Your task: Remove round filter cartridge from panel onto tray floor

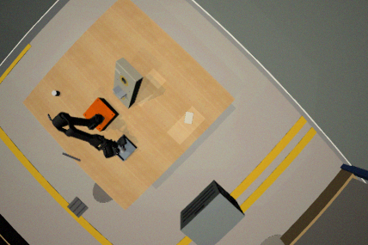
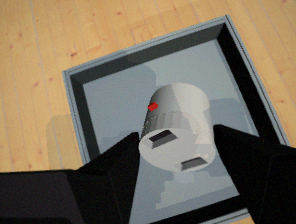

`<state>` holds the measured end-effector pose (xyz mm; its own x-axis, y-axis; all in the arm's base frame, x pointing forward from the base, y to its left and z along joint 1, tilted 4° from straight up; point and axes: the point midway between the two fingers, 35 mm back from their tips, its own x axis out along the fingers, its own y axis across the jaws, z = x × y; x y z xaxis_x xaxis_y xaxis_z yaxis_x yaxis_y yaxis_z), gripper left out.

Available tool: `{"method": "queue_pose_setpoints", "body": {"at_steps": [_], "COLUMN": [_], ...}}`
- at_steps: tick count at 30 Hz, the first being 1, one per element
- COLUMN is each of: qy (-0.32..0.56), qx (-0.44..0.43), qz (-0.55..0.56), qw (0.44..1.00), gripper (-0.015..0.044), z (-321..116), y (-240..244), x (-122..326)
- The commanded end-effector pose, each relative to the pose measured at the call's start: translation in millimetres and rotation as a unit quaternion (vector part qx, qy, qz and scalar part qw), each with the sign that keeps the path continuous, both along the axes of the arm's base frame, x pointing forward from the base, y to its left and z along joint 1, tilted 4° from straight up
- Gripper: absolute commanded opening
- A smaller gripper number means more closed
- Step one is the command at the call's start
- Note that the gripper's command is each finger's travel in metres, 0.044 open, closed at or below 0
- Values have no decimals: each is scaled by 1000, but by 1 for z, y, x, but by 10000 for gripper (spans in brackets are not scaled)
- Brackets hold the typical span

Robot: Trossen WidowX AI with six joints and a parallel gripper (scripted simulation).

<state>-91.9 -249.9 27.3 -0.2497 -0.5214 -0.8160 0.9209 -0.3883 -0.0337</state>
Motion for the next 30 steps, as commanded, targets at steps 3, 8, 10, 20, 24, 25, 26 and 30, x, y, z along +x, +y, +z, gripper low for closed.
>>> {"method": "queue_pose_setpoints", "body": {"at_steps": [3,8,10,20,24,25,26,30], "qy": [0,0,0,0,0,0,0,-1], "qx": [-1,-1,-1,-1,0,0,0,-3], "qz": [0,0,0,0,0,0,0,3], "qw": [1000,1000,1000,1000,1000,1000,1000,1000], "gripper": [210,341,394,440,440,440,440,440], "z": [1,1,1,50,71,71,71,60], "y": [-1,-1,-1,0,5,5,5,0], "x": [0,0,0,2,4,4,4,3]}}
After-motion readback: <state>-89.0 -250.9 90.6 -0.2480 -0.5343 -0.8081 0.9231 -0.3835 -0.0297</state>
